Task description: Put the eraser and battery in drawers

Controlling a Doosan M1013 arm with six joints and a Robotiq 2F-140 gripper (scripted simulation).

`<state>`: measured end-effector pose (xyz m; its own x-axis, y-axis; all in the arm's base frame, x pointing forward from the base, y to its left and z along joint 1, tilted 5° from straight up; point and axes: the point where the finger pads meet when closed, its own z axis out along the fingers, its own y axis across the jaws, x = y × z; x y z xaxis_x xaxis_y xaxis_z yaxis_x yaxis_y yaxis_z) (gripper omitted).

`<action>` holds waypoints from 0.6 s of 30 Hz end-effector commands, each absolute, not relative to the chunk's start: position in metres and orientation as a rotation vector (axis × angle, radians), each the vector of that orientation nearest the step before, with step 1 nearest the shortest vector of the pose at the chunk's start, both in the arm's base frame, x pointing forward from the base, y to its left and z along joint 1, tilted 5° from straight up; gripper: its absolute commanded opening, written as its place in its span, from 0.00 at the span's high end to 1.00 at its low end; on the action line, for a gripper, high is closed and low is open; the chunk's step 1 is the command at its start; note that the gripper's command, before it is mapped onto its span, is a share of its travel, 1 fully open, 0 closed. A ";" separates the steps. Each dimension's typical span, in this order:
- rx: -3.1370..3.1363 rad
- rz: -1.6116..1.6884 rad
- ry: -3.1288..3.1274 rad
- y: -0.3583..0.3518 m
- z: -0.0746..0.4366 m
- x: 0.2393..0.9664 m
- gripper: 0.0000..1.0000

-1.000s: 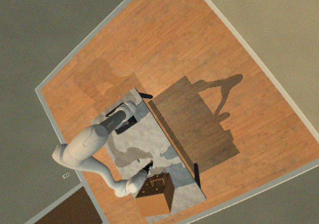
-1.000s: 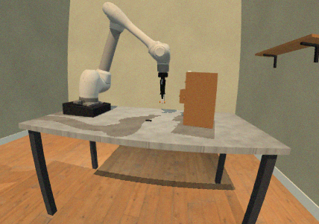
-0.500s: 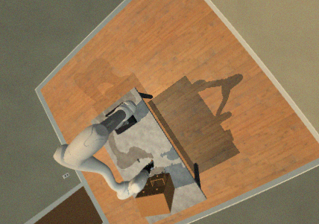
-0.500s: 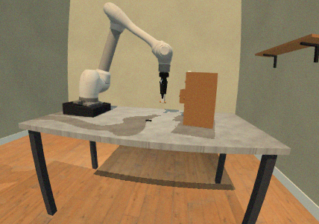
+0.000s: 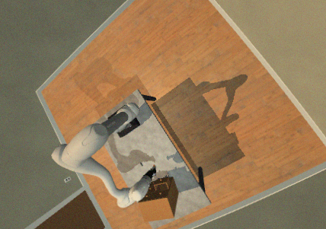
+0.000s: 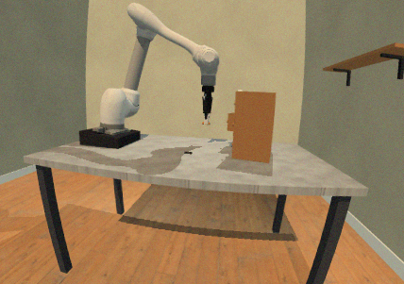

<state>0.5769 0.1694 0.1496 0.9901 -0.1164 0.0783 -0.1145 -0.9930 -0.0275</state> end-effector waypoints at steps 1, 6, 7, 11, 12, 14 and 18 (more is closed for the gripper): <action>-3.113 -0.128 0.174 0.171 0.173 0.576 0.94; -3.113 -0.128 0.174 0.171 0.200 0.574 0.94; -3.113 -0.128 0.174 0.171 0.200 0.574 0.94; -3.113 -0.128 0.174 0.171 0.216 0.572 0.94; -3.113 -0.128 0.174 0.171 0.220 0.572 0.94; -3.113 -0.128 0.174 0.171 0.229 0.571 0.94; -3.113 -0.128 0.174 0.171 0.243 0.570 0.94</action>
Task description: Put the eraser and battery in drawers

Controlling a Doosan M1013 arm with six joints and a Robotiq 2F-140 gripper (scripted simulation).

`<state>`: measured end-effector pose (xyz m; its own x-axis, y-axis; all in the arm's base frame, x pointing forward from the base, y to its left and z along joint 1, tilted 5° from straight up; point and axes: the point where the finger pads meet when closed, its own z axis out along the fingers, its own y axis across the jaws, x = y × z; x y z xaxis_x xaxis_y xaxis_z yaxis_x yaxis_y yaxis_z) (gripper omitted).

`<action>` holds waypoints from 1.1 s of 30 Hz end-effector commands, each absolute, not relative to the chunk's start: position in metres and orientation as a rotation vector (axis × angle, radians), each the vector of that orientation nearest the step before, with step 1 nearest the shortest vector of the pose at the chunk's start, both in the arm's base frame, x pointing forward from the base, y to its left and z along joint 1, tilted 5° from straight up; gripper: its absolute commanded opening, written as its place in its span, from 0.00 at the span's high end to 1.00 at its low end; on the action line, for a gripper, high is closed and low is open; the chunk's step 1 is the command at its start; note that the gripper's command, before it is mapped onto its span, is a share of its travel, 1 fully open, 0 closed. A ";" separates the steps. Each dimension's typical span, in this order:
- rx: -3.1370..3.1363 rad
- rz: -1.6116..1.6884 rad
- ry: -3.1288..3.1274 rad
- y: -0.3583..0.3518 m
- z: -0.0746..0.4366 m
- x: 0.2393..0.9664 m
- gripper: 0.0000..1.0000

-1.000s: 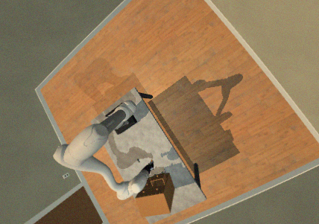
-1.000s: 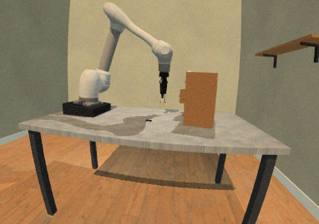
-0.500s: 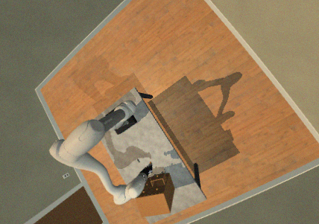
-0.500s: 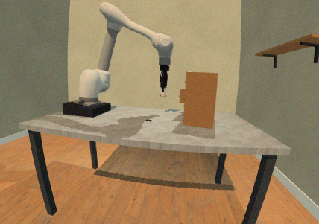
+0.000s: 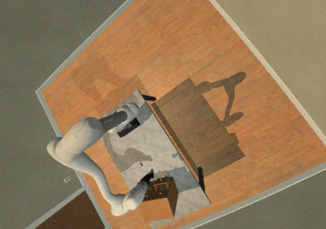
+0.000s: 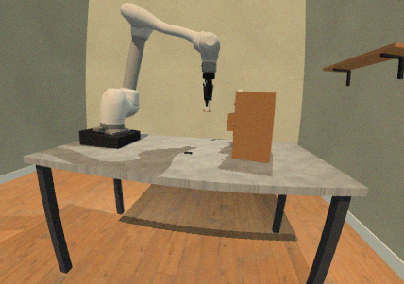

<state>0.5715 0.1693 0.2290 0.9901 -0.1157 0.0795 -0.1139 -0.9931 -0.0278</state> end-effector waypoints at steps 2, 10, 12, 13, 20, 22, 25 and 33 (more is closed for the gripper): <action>-3.113 -0.128 0.174 0.171 0.248 0.570 0.94; -3.113 -0.128 0.174 0.171 0.255 0.569 0.94; -3.113 -0.128 0.174 0.171 0.256 0.569 0.94; -3.113 -0.128 0.174 0.171 0.256 0.569 0.94; -3.113 -0.139 0.174 0.171 0.256 0.569 0.94; -3.113 -0.153 0.175 0.171 0.255 0.569 0.94; -3.113 -0.162 0.175 0.171 0.255 0.569 0.94; -3.106 -0.323 0.176 0.171 0.253 0.567 0.94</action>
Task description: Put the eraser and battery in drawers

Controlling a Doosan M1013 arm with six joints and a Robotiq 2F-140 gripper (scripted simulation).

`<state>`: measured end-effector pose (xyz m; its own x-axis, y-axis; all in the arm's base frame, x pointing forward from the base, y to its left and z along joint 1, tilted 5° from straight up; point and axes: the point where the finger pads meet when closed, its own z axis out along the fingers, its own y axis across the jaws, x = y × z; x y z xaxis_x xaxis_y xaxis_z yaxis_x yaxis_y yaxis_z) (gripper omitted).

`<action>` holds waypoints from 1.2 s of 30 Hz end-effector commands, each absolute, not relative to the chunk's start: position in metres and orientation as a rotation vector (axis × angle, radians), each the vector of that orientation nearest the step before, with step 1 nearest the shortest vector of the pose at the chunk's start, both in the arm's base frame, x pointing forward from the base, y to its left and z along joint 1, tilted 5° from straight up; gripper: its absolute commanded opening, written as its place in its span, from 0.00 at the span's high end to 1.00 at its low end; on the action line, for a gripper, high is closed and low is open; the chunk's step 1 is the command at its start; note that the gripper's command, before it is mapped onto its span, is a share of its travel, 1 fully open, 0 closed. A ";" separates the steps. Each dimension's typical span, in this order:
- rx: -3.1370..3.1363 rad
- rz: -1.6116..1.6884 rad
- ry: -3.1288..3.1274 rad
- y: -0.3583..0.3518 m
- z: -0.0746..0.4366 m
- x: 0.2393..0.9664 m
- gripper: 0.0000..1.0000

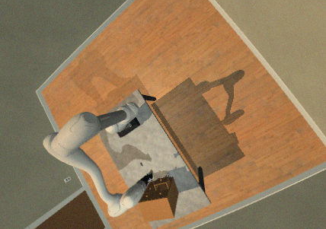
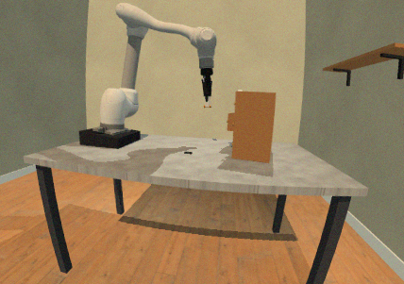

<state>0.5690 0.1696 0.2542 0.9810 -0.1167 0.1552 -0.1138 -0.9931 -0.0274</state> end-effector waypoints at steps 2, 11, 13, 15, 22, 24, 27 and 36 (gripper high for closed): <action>-3.101 -0.390 0.177 0.171 0.253 0.566 0.94; -3.057 -0.705 0.179 0.172 0.249 0.563 0.94; -3.036 -0.802 0.179 0.172 0.248 0.561 0.94; -3.016 -0.887 0.178 0.172 0.247 0.560 0.94; -2.948 -1.117 0.178 0.172 0.245 0.558 0.94; -2.939 -1.144 0.179 0.172 0.244 0.557 0.94; -2.921 -1.196 0.178 0.172 0.244 0.557 0.94; -2.838 -1.397 0.175 0.173 0.241 0.554 0.94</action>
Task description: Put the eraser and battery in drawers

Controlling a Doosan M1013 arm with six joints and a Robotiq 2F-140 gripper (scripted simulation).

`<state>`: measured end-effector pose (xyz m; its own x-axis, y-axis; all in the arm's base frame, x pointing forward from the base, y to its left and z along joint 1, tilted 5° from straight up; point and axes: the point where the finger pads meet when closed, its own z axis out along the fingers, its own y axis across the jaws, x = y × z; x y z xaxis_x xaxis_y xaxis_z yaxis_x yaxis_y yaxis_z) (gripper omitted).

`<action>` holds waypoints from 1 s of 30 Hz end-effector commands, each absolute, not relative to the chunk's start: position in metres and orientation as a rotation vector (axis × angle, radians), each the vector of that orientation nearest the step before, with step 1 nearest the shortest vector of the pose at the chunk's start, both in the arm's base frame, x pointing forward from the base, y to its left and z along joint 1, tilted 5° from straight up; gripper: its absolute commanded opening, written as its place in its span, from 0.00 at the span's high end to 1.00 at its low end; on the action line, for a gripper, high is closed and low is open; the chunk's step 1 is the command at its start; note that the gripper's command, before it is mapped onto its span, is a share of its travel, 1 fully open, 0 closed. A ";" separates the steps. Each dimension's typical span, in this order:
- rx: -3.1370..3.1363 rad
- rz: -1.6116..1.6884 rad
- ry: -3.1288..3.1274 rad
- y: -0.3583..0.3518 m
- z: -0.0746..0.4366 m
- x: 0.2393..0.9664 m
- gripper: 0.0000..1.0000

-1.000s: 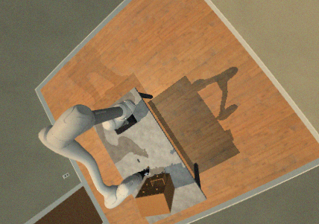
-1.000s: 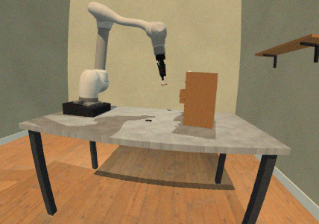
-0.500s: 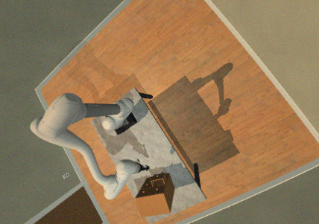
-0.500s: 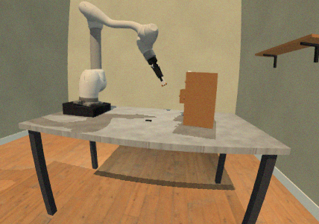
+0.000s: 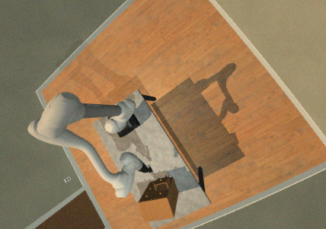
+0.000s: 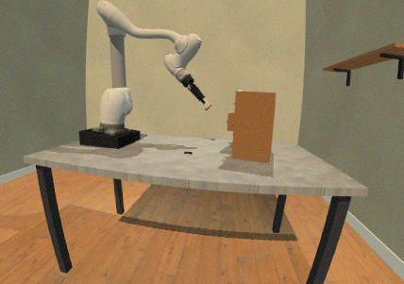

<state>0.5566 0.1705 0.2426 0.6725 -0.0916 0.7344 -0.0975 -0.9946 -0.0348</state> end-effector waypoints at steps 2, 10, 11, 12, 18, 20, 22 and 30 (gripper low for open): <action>2.768 1.413 -0.172 0.172 0.241 0.554 0.94; 2.698 1.532 -0.170 0.173 0.239 0.552 0.94; 2.686 1.552 -0.169 0.173 0.239 0.552 0.94; 2.675 1.572 -0.168 0.173 0.239 0.551 0.94; 2.597 1.688 -0.166 0.173 0.237 0.550 0.94; 2.571 1.724 -0.165 0.173 0.236 0.549 0.94; 2.559 1.741 -0.165 0.173 0.236 0.549 0.94; 2.488 1.834 -0.162 0.173 0.235 0.548 0.94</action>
